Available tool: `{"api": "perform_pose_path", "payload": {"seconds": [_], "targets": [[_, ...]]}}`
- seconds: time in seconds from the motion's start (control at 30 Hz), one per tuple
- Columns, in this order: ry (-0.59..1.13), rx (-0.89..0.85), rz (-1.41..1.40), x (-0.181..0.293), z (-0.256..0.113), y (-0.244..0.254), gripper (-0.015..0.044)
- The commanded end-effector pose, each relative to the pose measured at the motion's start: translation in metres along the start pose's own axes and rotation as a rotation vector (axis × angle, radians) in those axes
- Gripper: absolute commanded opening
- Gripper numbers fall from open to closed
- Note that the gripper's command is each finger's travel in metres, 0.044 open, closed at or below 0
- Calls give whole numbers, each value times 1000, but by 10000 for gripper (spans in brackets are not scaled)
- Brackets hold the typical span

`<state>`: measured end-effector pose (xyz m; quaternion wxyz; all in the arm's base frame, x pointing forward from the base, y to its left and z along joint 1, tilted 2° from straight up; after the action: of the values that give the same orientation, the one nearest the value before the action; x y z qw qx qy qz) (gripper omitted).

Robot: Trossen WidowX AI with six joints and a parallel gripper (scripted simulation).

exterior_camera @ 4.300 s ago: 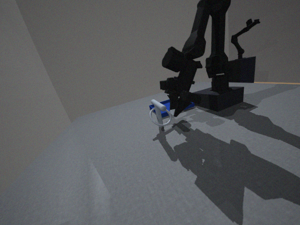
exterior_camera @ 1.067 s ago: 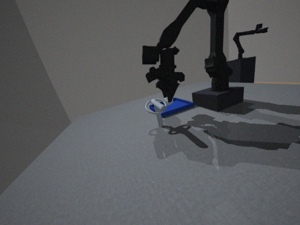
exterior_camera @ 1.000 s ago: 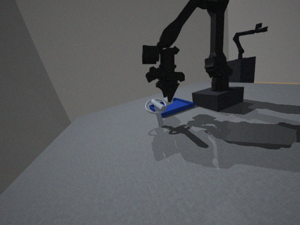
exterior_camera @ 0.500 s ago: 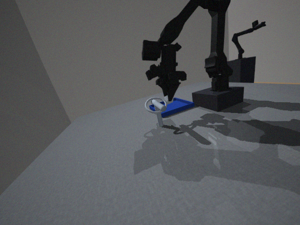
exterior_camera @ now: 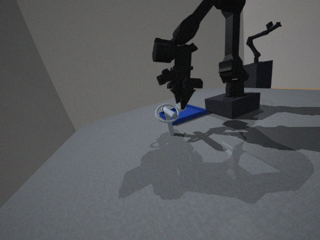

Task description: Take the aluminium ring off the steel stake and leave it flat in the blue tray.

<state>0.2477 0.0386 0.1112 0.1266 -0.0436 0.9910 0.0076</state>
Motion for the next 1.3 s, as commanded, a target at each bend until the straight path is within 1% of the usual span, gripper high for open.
{"api": "perform_pose_path", "payload": {"seconds": [0.0, 1.27], "targets": [[-4, 37, -6, 0, 1, 8, 0], [-8, 247, -59, 3, 9, 55, 0]]}}
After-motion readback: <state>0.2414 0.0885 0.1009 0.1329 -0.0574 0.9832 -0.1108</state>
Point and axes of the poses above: the point midway between the two fingers, 35 mm back from their tips, its own z axis out along the fingers, its own y axis across the jaws, x = y × z, the point moved 6 cm from there along -z, back along the fingers, and after that the axes turned 1 degree about -z, right-handed, at the moved point
